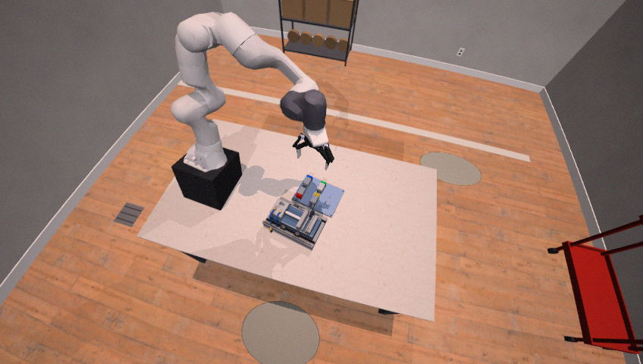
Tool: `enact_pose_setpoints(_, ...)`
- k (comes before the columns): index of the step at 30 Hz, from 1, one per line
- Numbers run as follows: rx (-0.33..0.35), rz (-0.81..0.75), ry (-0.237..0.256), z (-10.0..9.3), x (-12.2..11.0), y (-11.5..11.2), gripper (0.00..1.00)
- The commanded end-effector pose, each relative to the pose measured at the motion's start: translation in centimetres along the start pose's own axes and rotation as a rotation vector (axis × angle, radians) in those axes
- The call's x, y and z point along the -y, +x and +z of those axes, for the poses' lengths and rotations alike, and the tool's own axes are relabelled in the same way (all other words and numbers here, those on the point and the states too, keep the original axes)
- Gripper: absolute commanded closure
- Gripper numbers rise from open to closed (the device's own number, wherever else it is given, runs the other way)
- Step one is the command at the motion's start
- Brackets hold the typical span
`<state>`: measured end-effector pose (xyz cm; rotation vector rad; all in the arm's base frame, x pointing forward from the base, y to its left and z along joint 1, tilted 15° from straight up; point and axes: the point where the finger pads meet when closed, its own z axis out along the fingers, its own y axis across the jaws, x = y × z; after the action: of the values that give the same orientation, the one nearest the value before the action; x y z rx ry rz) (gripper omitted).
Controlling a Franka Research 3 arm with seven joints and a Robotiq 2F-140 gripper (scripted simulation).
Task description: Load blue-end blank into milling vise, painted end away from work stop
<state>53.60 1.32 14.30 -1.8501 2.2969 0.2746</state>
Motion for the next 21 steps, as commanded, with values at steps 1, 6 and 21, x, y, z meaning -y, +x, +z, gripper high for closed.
enact_pose_setpoints(1, 0.002, 0.004, -0.001, 0.13, -0.03, -0.12, 0.0)
enact_pose_setpoints(6, 0.003, -0.23, 0.002, 0.34, 0.05, -0.27, 0.0)
enact_pose_setpoints(21, 0.001, -0.222, 0.001, 0.3, 0.05, -0.24, 0.0)
